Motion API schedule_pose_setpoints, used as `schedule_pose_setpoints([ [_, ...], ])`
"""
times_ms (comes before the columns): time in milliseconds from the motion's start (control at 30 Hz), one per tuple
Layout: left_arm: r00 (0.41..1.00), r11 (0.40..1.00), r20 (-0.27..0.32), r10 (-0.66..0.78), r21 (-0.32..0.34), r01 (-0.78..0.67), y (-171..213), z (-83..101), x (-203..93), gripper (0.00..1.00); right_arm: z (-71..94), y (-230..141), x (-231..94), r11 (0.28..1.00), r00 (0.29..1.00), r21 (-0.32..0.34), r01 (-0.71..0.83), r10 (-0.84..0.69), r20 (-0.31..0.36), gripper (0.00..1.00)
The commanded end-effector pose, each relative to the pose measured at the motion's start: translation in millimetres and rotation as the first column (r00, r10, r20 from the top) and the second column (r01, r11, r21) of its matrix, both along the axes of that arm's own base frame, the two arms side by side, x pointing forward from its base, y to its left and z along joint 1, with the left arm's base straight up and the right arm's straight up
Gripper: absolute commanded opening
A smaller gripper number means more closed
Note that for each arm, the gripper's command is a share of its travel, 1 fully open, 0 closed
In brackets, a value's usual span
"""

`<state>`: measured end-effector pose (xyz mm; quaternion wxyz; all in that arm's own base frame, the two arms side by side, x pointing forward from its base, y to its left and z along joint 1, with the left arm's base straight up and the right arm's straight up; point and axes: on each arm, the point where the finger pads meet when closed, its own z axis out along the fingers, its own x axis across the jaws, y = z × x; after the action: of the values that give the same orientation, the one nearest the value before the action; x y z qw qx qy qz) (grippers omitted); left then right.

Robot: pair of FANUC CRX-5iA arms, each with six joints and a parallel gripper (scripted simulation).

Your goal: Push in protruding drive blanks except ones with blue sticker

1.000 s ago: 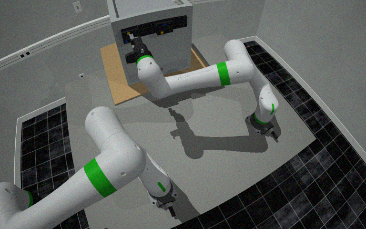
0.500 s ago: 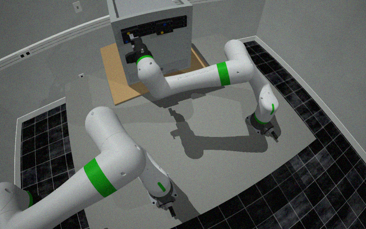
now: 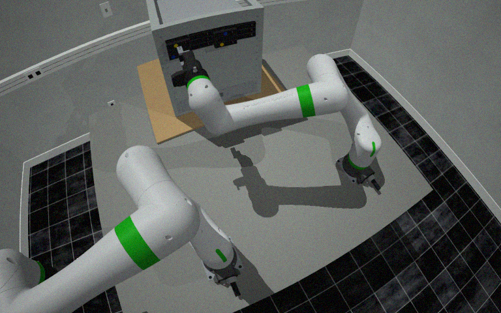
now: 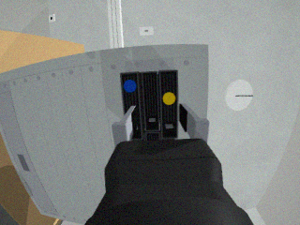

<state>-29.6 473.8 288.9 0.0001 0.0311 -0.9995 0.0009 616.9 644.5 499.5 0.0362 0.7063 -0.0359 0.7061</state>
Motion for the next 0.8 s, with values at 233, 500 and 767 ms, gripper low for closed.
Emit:
schedule_pose_setpoints([
  [233, 1.0, 1.0, 0.0, 0.0, 0.002, 0.0, 0.2, 0.8, 0.1, 1.0, 2.1, -0.4, -0.3, 1.0, 1.0, 0.002, 0.0, 0.0, 0.002, 0.0],
  [500, 1.0, 1.0, 0.0, 0.0, 0.002, 0.0, 0.2, 0.8, 0.1, 1.0, 2.1, -0.4, -0.3, 1.0, 1.0, 0.002, 0.0, 0.0, 0.002, 0.0],
  [767, 1.0, 1.0, 0.0, 0.0, 0.002, 0.0, 0.2, 0.8, 0.1, 1.0, 2.1, -0.4, -0.3, 1.0, 1.0, 0.002, 0.0, 0.0, 0.002, 0.0],
])
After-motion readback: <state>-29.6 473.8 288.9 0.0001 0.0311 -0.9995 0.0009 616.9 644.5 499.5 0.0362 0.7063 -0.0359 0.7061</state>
